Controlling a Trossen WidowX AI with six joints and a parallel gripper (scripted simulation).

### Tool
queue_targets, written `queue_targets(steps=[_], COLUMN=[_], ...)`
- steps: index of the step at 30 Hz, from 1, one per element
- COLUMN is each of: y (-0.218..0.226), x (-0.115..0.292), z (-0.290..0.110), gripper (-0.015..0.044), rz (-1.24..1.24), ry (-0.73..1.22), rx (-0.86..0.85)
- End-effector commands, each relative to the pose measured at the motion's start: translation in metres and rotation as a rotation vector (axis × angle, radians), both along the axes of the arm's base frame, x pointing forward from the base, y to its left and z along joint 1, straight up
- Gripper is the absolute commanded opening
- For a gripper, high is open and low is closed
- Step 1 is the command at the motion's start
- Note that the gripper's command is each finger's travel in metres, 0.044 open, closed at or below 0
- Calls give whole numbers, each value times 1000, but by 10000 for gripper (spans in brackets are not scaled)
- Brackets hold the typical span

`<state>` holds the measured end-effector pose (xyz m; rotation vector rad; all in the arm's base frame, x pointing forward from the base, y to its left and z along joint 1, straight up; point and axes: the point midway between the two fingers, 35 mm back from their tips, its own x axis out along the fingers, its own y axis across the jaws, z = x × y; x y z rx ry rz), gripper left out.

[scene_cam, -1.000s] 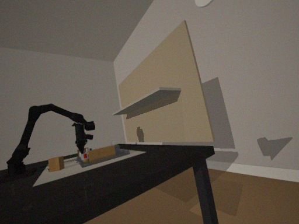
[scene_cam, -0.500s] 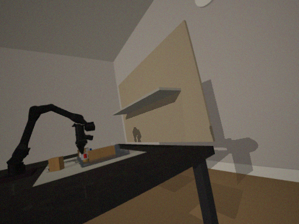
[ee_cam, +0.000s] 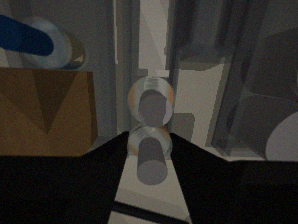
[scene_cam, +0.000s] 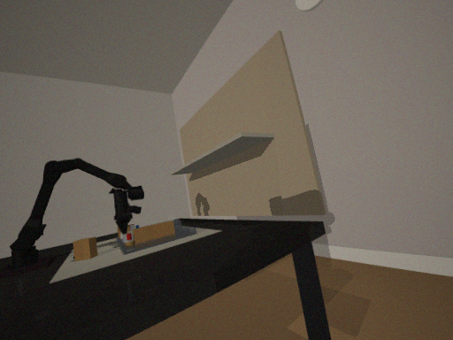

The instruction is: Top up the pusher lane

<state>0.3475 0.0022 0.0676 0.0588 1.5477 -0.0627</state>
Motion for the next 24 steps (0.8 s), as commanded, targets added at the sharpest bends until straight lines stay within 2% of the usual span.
queue_targets(steps=[1,24], y=[0,0], x=[4,1], z=[-2,-5], gripper=[0,0], rz=[4,4], ry=[-16,-16], rx=[0,0])
